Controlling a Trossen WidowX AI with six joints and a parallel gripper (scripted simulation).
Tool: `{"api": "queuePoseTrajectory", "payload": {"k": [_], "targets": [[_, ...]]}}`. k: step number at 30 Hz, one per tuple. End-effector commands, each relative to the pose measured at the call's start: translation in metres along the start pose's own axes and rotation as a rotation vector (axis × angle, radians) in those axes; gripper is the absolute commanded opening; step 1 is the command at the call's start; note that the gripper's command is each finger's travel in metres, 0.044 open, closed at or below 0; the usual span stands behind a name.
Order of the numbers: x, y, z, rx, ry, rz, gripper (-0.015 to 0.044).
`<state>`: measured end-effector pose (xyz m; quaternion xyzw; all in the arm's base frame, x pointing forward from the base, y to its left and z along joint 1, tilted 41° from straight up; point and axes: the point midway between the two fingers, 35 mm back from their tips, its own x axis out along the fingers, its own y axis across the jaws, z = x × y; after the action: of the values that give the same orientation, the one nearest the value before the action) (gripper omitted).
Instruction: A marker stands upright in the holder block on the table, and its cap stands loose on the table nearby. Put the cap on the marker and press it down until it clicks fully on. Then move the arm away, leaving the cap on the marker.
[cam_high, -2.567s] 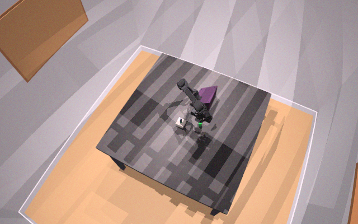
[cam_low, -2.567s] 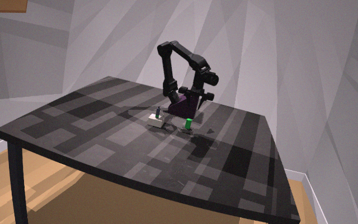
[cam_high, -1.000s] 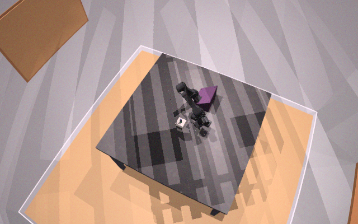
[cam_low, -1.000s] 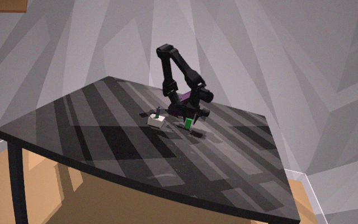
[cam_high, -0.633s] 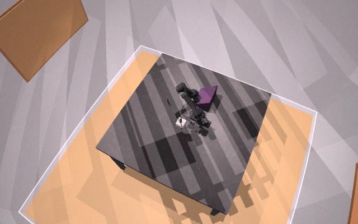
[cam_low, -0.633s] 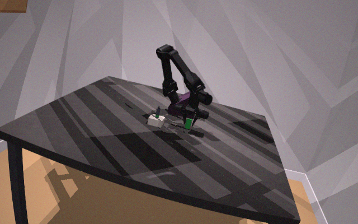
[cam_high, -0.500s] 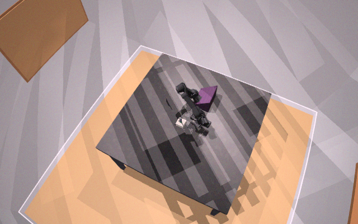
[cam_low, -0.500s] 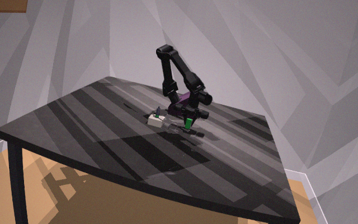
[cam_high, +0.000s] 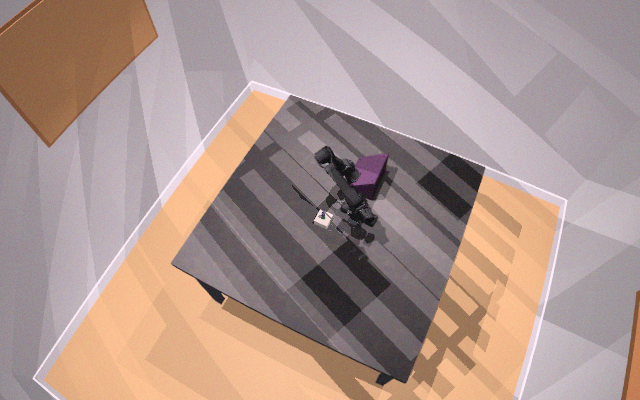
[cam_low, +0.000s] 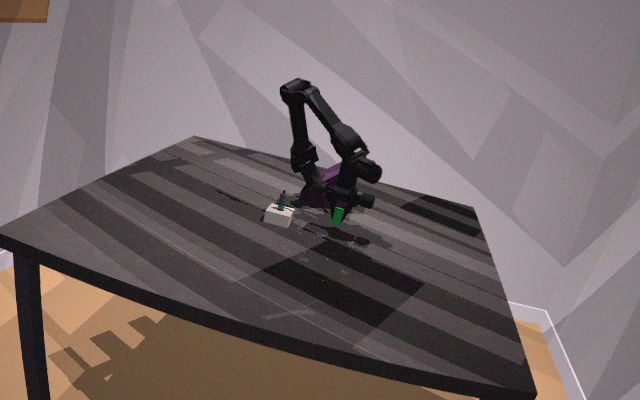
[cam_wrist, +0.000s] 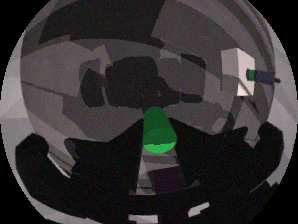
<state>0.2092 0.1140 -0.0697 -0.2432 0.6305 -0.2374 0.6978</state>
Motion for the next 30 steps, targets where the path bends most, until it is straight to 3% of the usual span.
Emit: {"api": "queuePoseTrajectory", "payload": {"k": [1, 15, 30], "targets": [[-0.013, 0.002, 0.001, 0.009, 0.003, 0.008, 0.0], [-0.047, -0.002, 0.002, 0.008, 0.003, 0.009, 0.0], [-0.075, -0.063, 0.047, 0.006, 0.002, 0.017, 0.0]]}}
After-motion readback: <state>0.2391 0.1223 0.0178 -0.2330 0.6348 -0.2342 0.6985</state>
